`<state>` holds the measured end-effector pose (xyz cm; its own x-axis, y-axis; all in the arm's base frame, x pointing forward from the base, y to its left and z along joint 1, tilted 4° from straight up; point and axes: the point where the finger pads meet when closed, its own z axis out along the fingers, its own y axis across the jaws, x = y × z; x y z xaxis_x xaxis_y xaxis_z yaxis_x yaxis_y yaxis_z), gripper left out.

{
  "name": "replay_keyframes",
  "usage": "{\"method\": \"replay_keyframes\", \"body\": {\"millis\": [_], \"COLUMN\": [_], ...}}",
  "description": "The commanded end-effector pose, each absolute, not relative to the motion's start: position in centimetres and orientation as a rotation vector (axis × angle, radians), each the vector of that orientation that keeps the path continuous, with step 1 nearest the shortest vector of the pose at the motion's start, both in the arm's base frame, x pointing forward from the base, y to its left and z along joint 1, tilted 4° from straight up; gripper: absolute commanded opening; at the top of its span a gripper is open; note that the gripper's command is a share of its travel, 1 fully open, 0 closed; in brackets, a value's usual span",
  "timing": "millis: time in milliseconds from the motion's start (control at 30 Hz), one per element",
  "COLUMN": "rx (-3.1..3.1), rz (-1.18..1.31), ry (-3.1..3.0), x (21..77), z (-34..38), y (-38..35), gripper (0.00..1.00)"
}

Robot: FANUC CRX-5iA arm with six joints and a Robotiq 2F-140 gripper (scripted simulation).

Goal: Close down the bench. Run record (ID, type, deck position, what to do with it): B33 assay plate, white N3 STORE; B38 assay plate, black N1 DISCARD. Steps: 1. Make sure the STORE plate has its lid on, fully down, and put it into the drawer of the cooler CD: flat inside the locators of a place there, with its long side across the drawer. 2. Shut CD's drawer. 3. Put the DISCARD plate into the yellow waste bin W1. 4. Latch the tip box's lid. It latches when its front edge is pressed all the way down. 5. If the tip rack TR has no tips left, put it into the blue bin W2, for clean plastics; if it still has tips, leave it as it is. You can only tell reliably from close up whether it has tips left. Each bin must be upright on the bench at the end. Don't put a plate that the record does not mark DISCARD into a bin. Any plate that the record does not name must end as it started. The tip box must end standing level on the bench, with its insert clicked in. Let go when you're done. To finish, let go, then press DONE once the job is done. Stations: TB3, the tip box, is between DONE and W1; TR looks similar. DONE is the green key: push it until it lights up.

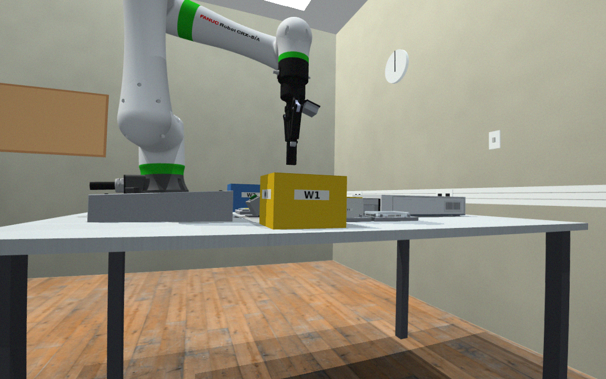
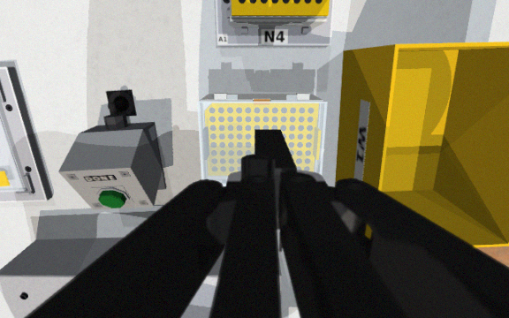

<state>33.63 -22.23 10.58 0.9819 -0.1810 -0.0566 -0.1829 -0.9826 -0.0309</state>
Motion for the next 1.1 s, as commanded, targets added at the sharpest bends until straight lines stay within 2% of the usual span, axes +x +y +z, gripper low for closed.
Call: {"method": "replay_keyframes", "body": {"millis": [0, 1067], "rx": [-3.092, -3.092], "rz": [0.082, 0.082], "ry": [0.284, 0.284], "x": [33.7, 33.8], "z": [11.5, 12.6], "y": [-22.3, -22.3], "gripper": [0.10, 0.10]}}
